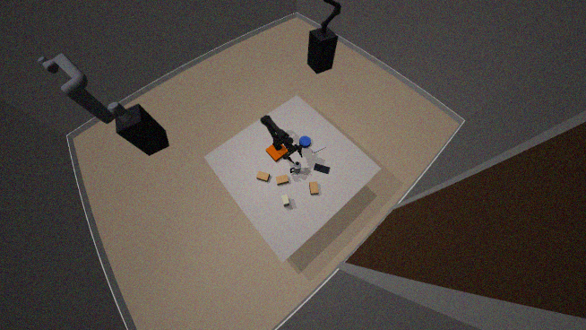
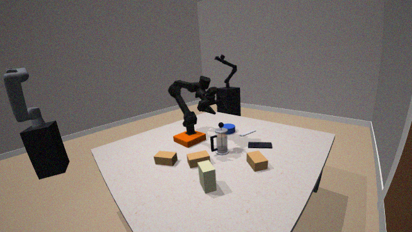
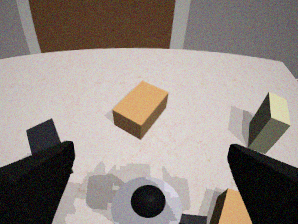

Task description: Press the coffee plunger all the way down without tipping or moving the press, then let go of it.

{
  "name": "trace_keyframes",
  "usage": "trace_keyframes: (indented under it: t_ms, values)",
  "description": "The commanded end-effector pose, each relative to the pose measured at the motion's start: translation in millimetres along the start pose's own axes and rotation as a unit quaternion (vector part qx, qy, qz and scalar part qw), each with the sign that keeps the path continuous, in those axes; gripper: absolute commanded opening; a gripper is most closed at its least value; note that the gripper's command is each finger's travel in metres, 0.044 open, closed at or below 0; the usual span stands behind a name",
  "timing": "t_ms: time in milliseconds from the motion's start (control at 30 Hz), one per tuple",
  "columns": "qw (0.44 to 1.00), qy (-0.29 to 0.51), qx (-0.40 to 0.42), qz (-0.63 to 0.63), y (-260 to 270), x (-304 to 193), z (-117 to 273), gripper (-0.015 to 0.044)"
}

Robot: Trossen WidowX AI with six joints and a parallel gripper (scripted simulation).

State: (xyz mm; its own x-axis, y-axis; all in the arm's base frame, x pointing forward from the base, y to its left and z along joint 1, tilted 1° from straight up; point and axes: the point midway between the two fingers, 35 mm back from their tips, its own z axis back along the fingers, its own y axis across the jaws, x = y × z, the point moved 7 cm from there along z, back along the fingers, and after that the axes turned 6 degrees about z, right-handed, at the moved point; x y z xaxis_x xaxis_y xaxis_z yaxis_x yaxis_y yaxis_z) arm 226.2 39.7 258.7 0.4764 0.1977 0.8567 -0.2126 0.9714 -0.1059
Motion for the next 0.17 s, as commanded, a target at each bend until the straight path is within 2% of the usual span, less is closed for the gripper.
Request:
trace_keyframes:
  t_ms: [0, 133]
  values:
    - [1.000, -0.003, -0.003, -0.002, -0.5, 1.5, 2.9, 0.0440]
    - [1.000, -0.003, -0.003, -0.002, -0.5, 1.5, 2.9, 0.0440]
